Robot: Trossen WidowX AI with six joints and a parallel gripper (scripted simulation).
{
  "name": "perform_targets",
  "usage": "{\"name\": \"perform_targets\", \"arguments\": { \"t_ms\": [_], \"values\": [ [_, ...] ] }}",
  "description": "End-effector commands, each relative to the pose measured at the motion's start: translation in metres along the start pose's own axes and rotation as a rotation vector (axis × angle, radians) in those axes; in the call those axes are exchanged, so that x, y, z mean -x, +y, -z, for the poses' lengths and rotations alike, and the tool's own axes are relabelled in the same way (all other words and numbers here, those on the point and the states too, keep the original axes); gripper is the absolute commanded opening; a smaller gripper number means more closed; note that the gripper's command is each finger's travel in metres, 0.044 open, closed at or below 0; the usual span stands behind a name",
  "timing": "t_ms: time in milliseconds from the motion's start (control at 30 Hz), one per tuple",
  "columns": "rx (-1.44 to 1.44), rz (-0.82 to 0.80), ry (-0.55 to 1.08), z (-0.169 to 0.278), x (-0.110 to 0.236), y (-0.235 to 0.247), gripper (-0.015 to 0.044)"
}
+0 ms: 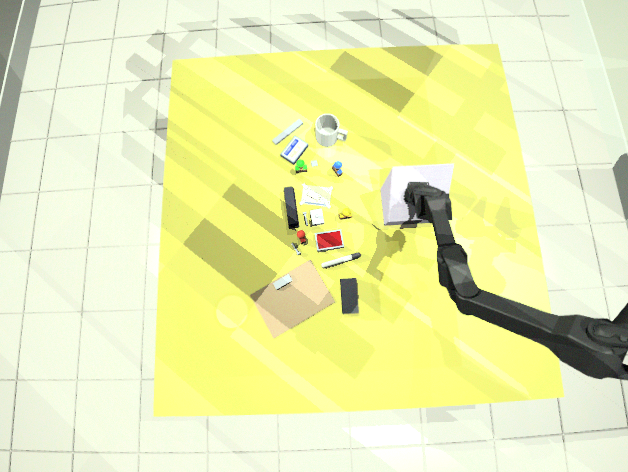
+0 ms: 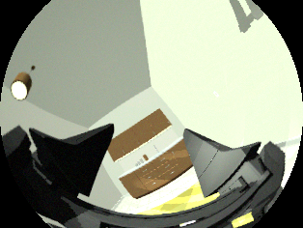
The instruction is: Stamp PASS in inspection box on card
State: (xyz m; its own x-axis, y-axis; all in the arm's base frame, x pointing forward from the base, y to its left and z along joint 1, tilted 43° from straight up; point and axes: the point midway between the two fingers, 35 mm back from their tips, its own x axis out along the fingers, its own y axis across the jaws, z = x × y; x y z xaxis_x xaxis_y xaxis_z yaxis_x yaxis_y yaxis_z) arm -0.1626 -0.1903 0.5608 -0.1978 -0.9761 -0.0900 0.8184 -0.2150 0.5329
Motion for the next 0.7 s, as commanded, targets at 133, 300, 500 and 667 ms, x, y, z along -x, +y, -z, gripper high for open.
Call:
{"name": "perform_targets", "arguments": {
  "t_ms": [133, 300, 500, 667],
  "values": [
    [-0.012, -0.059, 0.094, 0.014, -0.032, -0.010, 0.0269],
    [-0.017, -0.142, 0.237, 0.044, -0.081, -0.015, 0.0219],
    [-0.001, -0.252, 0.381, 0.088, -0.131, -0.004, 0.0219],
    [0.033, -0.334, 0.535, 0.141, -0.174, 0.008, 0.0219]
  ]
}}
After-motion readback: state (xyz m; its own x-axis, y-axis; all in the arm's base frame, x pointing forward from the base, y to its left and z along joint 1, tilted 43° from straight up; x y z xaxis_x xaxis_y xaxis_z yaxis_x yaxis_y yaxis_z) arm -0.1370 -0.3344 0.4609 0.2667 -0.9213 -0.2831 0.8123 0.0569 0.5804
